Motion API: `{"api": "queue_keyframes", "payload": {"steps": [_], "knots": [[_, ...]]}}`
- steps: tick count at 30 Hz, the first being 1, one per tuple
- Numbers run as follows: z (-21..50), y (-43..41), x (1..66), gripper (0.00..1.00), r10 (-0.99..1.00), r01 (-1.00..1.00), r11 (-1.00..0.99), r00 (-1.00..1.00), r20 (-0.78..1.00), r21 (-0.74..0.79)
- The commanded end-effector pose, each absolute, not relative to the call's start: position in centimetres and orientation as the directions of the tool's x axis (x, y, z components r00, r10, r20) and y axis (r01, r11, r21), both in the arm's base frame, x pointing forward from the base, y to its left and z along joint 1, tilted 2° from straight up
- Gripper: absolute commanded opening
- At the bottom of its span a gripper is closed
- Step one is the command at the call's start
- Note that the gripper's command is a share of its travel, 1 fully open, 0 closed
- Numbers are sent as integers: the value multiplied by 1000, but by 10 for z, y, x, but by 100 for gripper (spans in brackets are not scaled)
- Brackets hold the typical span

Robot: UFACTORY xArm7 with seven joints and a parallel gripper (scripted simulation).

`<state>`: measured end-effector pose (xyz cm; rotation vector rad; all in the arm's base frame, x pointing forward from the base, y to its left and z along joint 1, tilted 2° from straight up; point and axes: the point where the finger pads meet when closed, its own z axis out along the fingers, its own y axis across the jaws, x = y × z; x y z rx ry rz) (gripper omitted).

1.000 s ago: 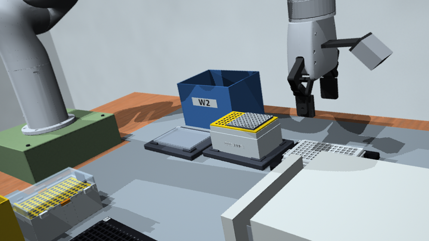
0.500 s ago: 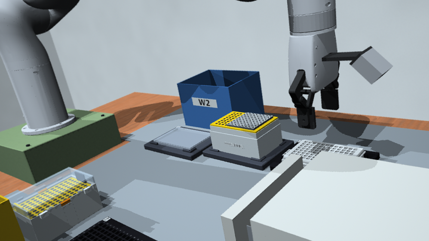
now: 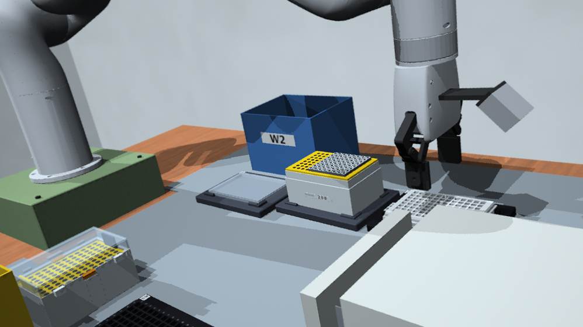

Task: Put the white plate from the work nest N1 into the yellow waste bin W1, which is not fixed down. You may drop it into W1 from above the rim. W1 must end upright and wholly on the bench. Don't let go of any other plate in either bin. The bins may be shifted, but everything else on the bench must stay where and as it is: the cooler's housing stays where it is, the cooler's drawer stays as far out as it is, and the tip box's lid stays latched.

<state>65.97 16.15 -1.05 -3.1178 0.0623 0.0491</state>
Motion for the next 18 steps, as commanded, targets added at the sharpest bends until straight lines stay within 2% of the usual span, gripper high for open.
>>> {"api": "queue_keyframes", "payload": {"steps": [1,18], "knots": [[-18,162,661,100,-39,-40,-999,999,-27,-23],[-40,163,661,100,-39,-40,-999,999,-27,-23]]}}
